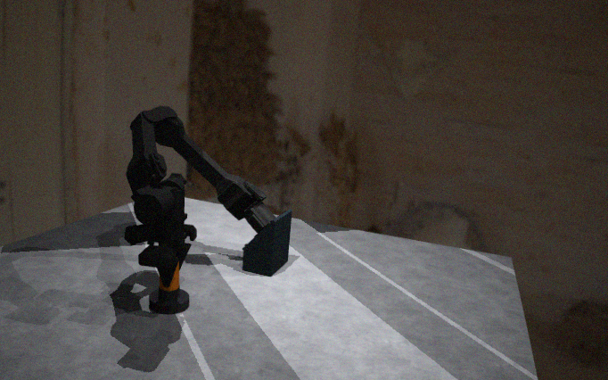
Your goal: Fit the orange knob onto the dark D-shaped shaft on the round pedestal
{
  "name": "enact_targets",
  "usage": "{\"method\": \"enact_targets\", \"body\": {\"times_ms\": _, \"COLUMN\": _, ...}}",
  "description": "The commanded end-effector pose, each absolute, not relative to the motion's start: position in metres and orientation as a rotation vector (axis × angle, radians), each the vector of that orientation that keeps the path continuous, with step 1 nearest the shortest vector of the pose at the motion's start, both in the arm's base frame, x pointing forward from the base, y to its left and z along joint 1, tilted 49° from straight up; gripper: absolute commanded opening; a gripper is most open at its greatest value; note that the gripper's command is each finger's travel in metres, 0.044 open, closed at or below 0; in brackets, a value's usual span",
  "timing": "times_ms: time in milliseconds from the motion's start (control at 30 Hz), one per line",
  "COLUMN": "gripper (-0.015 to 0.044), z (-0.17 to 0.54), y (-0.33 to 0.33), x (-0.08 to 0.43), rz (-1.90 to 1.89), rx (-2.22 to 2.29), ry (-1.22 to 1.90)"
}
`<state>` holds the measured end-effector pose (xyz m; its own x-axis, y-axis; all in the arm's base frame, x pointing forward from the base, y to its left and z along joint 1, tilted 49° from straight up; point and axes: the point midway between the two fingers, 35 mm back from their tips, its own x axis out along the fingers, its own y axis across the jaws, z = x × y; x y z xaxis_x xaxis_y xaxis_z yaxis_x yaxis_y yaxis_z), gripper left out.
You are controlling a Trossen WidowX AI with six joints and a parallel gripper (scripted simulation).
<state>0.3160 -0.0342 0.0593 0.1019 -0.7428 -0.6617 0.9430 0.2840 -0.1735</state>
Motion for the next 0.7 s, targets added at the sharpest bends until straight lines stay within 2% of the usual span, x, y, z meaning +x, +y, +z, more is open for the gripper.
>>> {"method": "enact_targets", "body": {"times_ms": 0, "gripper": 0.0000, "z": 0.0596, "y": -0.0336, "x": 0.3159, "rz": -1.277, "rx": 0.328, "ry": 0.741}}
{"method": "enact_targets", "body": {"times_ms": 167, "gripper": 0.0000, "z": 0.0596, "y": -0.0336, "x": 0.3159, "rz": -1.277, "rx": 0.328, "ry": 0.741}}
{"method": "enact_targets", "body": {"times_ms": 667, "gripper": 0.0394, "z": 0.0596, "y": -0.0336, "x": 0.3159, "rz": -1.277, "rx": 0.328, "ry": 0.741}}
